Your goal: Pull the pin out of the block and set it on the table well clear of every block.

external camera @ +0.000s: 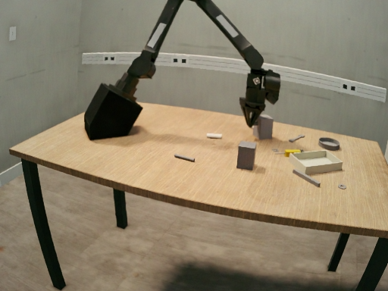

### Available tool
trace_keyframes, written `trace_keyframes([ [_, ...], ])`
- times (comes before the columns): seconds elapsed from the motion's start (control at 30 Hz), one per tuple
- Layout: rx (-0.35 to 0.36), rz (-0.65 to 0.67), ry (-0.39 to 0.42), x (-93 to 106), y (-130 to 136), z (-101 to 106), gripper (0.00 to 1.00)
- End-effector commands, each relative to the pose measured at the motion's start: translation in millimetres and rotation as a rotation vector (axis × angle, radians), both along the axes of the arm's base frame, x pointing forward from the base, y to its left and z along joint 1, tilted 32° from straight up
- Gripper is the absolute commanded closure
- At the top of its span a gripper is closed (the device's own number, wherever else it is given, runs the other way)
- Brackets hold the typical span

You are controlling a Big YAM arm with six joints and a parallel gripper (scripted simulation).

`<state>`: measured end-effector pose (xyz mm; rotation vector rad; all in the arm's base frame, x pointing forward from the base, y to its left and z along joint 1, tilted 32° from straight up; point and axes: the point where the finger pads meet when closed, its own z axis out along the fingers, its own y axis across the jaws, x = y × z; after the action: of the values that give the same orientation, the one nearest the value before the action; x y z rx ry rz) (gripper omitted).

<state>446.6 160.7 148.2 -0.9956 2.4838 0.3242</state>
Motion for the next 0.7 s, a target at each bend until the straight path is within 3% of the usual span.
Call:
trace_keyframes([
  [0.0, -0.019, 0.022, 0.033, -2.8, 3.1, -7.1, 1.0],
  [0.67, -0.023, 0.029, 0.03, -1.8, 3.1, -5.3, 1.0],
])
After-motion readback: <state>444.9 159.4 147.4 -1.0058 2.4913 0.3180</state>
